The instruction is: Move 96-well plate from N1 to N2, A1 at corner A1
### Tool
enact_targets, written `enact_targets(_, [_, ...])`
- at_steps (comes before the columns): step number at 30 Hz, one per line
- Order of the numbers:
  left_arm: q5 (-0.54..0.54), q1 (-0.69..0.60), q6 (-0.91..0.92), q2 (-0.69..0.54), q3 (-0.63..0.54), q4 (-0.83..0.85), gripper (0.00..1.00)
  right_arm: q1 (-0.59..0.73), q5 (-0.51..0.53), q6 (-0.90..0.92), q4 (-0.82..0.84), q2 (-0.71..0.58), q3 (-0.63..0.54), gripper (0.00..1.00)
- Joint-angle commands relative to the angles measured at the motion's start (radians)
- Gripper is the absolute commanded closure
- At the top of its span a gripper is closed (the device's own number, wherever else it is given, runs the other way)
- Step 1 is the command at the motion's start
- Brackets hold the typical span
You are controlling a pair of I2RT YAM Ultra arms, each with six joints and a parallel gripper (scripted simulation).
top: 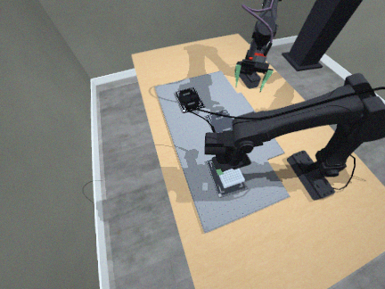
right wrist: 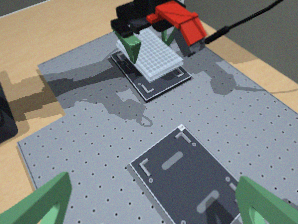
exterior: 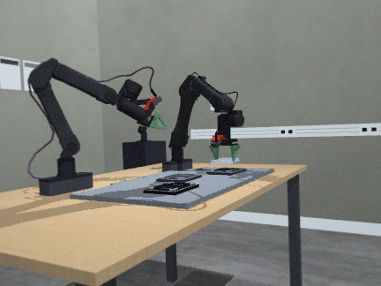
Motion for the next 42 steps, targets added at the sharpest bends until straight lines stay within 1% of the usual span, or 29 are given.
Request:
enact_targets(1, [0.015,0.023,0.073,-0.038,-0.011,0.017,0.21,0.02,0.022,0.016,0.184,0.022,-0.034,0.0])
enact_targets(6, [0.018,0.026,0.065,-0.039,-0.012,0.008,0.21,0.025,0.033,0.016,0.201,0.034,-0.055,0.0])
enact_targets(12, [0.018,0.026,0.066,-0.039,-0.012,0.008,0.21,0.026,0.035,0.016,0.21,0.037,-0.047,0.0])
enact_targets(16, [0.027,0.008,0.048,-0.044,0.024,-0.026,0.21,0.026,0.036,0.016,0.212,0.038,-0.047,0.0])
enact_targets(18, [0.038,0.007,0.068,-0.046,0.007,0.038,0.21,0.026,0.036,0.016,0.212,0.039,-0.047,0.0])
enact_targets(19, [0.043,0.005,0.071,-0.046,-0.022,0.055,0.21,0.026,0.036,0.016,0.212,0.039,-0.047,0.0])
enact_targets(23, [0.043,0.009,0.067,-0.046,-0.037,0.045,0.21,0.026,0.035,0.016,0.212,0.039,-0.047,0.0])
enact_targets(35, [0.035,0.01,0.063,-0.038,-0.027,0.045,0.21,0.02,0.028,0.008,0.212,0.039,-0.045,0.0])
enact_targets(37, [0.029,0.024,0.074,-0.035,-0.044,0.081,0.21,0.02,0.028,0.008,0.212,0.039,-0.045,0.0])
enact_targets(42, [0.03,0.031,0.072,-0.032,-0.053,0.083,0.21,0.02,0.028,0.008,0.212,0.039,-0.045,0.0])
